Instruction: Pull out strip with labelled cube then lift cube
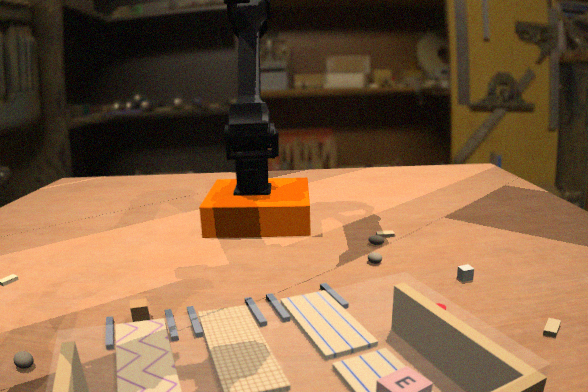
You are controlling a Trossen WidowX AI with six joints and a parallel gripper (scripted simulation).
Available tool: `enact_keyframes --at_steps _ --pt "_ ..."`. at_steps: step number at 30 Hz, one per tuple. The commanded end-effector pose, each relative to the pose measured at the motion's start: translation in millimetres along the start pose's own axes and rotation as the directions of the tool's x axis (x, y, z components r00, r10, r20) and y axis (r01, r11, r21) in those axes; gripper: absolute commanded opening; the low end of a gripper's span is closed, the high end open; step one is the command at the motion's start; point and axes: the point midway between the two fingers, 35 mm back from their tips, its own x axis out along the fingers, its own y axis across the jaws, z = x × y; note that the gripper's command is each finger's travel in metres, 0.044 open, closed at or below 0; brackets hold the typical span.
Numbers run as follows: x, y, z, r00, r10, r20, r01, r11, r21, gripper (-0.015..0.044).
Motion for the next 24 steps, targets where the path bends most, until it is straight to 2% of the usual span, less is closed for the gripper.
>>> enact_keyframes --at_steps 1,7,22,24 --pt "-9.4 -12.7 -76.3 0.972 -0.095 -0.213 0.106 0.994 0.040 0.0400" --pt "-37.0 -23.3 -167.3 0.865 -0.189 -0.465 0.228 0.973 0.028 0.0400" --pt "-38.9 -23.7 -171.7 0.857 -0.193 -0.477 0.233 0.972 0.026 0.0400" --pt "-35.8 -26.9 -171.8 0.844 -0.196 -0.500 0.233 0.972 0.013 0.0347"
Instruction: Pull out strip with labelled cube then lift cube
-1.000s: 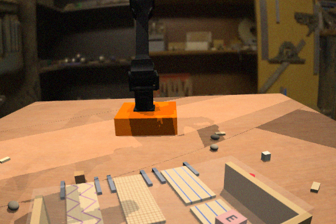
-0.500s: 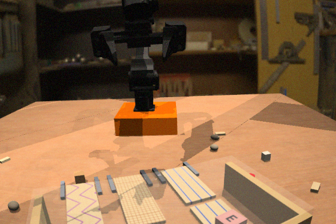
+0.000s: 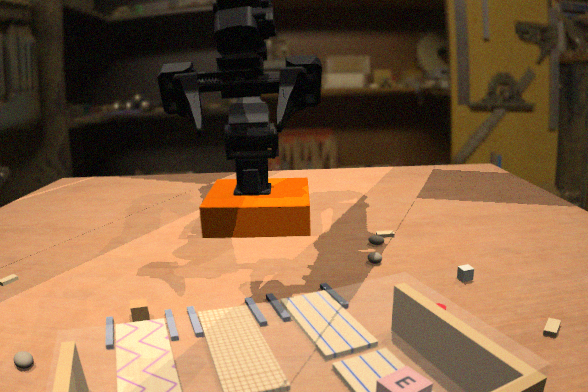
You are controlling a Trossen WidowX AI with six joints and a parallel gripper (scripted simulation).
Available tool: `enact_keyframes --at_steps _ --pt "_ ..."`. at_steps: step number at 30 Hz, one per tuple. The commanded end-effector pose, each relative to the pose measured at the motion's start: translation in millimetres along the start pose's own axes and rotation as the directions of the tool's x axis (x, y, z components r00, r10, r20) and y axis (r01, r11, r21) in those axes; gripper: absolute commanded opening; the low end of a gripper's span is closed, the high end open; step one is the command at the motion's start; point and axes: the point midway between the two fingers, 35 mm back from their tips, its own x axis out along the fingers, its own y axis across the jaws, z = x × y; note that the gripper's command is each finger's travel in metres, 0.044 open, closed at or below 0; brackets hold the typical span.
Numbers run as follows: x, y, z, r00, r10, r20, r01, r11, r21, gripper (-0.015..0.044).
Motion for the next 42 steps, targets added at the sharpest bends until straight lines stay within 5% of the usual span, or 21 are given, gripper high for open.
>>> enact_keyframes --at_steps 1,13,25,42 --pt "7.3 -6.2 3.1 0.998 -0.019 -0.056 0.018 1.000 -0.023 0.0321" --pt "77.8 -58.7 11.8 0.865 -0.070 -0.498 -0.026 0.983 -0.183 0.0006" --pt "144.4 -113.9 -24.2 0.592 -0.012 -0.806 -0.220 0.960 -0.176 0.0000" --pt "152.6 -115.4 -38.8 0.587 -0.010 -0.810 -0.223 0.959 -0.174 0.0000"
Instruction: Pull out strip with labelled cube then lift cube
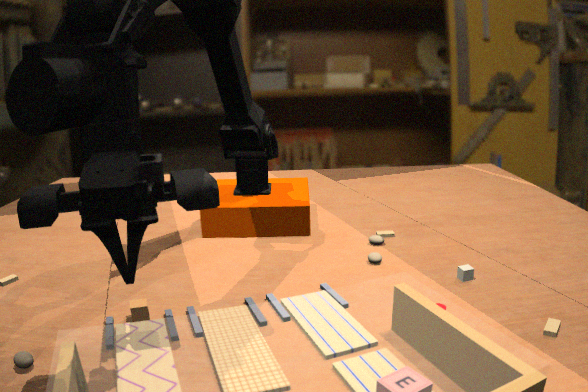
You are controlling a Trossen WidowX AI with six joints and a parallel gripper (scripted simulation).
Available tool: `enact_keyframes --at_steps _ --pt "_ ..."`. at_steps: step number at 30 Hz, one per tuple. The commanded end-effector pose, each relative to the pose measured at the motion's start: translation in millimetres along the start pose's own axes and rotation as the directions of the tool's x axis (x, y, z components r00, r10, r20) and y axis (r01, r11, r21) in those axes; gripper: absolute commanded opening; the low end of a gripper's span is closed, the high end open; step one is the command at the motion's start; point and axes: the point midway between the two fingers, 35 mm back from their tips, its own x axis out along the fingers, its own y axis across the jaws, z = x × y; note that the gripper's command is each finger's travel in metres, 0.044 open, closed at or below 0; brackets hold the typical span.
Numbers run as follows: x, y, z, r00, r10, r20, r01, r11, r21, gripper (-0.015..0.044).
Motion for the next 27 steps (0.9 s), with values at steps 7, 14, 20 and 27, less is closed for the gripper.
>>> enact_keyframes --at_steps 7,14,20,27 --pt "19.0 -0.7 -0.8 1.000 0.000 -0.007 0.000 1.000 -0.003 0.0000" --pt "30.5 -0.5 -1.2 1.000 0.000 -0.007 0.000 1.000 -0.003 0.0000" --pt "40.3 -0.2 -1.9 1.000 0.000 -0.007 0.000 1.000 -0.003 0.0000" --pt "51.7 0.3 -3.2 1.000 0.000 -0.007 0.000 1.000 -0.003 0.0000"
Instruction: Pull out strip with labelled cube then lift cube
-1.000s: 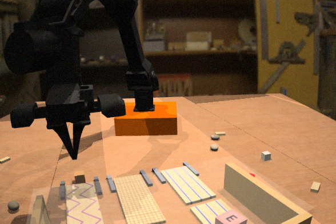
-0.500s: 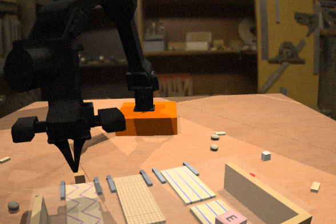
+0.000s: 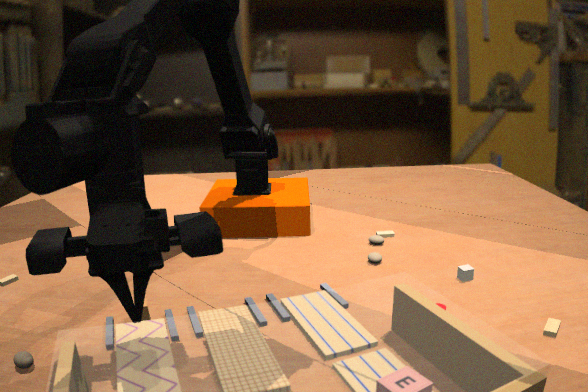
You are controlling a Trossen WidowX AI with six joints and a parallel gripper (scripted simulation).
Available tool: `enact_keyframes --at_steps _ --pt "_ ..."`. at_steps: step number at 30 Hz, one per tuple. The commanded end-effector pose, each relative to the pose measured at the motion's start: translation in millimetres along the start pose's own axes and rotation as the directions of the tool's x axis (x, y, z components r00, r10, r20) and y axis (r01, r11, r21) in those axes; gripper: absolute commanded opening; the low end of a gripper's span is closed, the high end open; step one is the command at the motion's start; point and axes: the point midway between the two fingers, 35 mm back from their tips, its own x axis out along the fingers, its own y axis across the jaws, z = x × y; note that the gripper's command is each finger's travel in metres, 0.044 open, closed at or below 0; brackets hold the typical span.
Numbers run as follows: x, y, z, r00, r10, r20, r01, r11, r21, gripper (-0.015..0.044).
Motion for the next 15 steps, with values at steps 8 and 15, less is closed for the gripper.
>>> enact_keyframes --at_steps 8,15 --pt "18.3 1.4 -4.5 1.000 0.000 -0.008 0.000 1.000 -0.003 0.0000" --pt "18.3 1.4 -4.5 1.000 0.000 -0.008 0.000 1.000 -0.003 0.0000"
